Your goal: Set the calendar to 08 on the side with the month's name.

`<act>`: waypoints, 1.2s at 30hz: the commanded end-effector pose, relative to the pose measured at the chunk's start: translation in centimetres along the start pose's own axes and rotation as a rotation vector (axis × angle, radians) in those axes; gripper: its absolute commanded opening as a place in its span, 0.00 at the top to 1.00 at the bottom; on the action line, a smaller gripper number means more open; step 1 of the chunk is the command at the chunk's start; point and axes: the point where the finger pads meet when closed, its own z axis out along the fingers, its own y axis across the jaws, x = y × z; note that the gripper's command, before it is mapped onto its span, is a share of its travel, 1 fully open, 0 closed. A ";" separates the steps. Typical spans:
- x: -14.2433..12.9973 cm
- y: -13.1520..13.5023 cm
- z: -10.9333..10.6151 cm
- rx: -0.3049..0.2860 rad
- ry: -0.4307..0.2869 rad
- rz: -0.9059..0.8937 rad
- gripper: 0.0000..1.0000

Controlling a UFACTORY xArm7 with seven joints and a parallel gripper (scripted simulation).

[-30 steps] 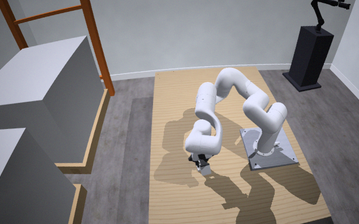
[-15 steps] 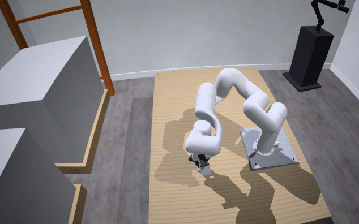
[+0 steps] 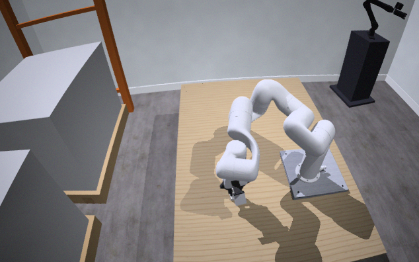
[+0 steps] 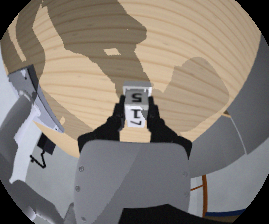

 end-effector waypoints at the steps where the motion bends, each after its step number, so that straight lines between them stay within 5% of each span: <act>1: 0.0 0.1 -0.1 -0.003 0.000 0.000 0.71; 36: 0.0 0.1 0.9 -0.003 0.000 0.000 0.71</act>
